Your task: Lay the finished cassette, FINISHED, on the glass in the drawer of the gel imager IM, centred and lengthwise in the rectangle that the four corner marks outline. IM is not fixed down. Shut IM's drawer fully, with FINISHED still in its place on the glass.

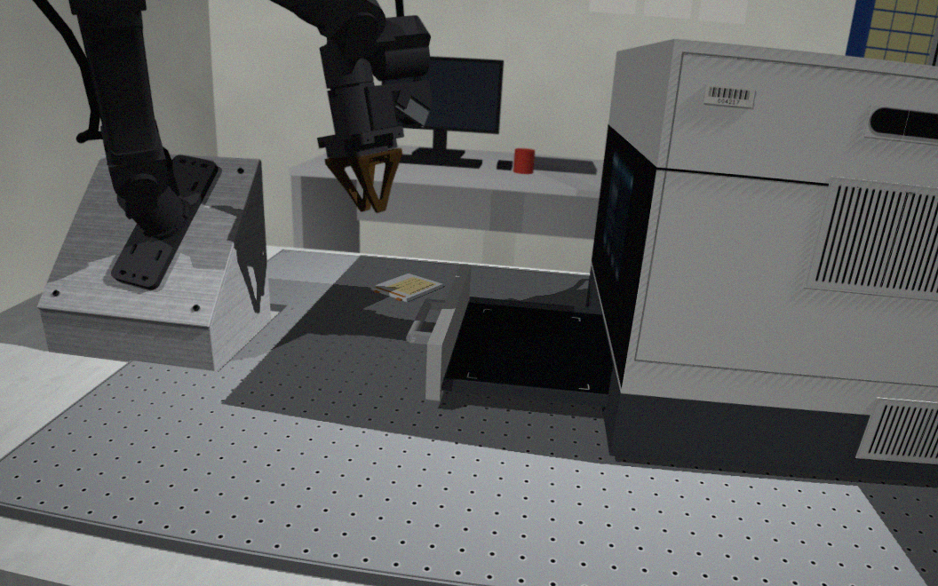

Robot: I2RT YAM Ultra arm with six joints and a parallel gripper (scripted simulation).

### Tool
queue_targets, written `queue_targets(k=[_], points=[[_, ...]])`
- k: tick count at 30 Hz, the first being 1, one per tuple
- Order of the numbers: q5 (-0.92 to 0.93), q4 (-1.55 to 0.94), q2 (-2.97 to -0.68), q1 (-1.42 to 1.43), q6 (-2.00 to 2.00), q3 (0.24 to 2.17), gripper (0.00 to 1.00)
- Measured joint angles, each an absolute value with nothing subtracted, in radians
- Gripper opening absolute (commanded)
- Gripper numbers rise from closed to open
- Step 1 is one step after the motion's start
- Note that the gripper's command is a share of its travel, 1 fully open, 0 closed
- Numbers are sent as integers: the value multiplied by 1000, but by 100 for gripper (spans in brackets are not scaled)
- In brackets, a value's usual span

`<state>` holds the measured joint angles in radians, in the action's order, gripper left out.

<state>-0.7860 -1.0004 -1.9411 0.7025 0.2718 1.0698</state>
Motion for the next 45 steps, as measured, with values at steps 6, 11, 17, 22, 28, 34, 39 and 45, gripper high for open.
queue_targets(k=[6, 11, 17, 22, 28, 34, 39, 45], points=[[-761, -1080, -1985, 688, 36, 1119, 35], [-741, -1127, -2007, 685, -111, 1148, 35], [-715, -1163, -2020, 671, -302, 1179, 35], [-692, -1185, -2027, 654, -461, 1199, 35], [-672, -1203, -2033, 651, -593, 1216, 35], [-669, -1213, -2038, 650, -642, 1221, 35], [-696, -1180, -2068, 603, -547, 1214, 35], [-737, -1120, -2093, 562, -392, 1201, 35]])
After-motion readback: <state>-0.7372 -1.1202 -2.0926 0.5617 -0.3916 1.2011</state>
